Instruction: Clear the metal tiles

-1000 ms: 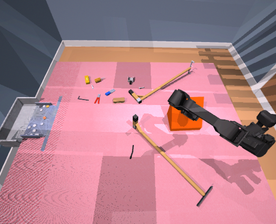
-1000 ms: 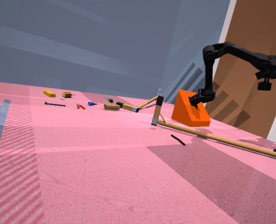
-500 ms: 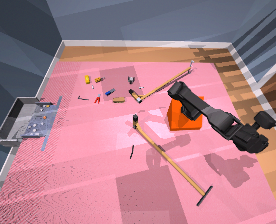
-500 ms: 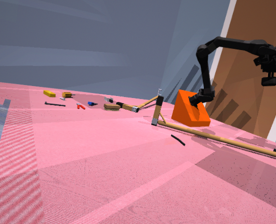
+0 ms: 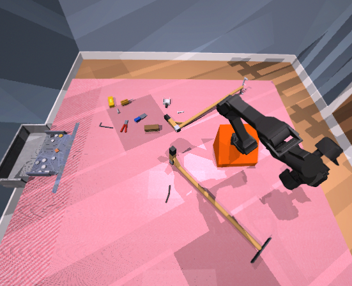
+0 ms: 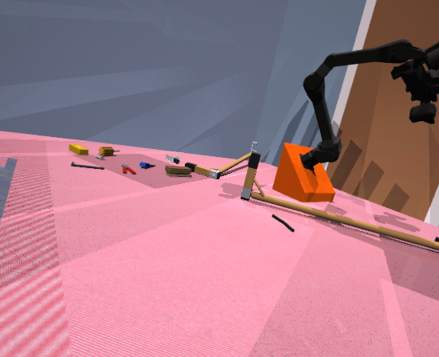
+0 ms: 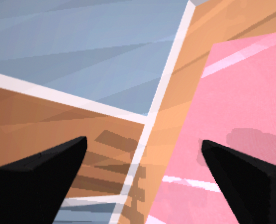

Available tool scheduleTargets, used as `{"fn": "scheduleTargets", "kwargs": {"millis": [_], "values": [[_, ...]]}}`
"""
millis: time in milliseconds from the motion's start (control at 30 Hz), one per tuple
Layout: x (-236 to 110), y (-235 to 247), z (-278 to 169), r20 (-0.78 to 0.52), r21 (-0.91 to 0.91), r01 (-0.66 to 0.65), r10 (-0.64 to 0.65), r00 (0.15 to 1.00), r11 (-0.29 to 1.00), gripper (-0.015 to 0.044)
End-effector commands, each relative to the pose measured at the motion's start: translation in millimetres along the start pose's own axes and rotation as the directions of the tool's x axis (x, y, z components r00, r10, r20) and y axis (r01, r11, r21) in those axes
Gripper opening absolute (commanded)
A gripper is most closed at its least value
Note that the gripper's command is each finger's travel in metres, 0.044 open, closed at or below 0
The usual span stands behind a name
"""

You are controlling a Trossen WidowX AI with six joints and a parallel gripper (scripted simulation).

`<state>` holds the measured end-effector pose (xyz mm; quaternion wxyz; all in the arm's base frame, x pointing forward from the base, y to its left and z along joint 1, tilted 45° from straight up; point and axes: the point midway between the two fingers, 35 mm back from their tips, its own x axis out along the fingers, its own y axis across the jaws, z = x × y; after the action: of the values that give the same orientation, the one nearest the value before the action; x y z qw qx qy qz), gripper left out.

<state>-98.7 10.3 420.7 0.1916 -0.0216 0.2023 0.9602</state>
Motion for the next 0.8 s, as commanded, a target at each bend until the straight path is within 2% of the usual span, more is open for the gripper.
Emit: {"fn": "scheduleTargets", "kwargs": {"millis": [0,333,667,767], "values": [[-22,-2,0,0.052,-0.025,0.098,-0.096,0.994,0.995,0.0440],[-70,-4,-13,0.149,-0.046,0.336,-0.326,0.934,0.941,0.0440],[-116,1,-40,0.231,-0.043,0.558,-0.536,0.812,0.828,0.0440],[-123,2,-46,0.241,-0.041,0.589,-0.564,0.789,0.807,0.0440]]}}
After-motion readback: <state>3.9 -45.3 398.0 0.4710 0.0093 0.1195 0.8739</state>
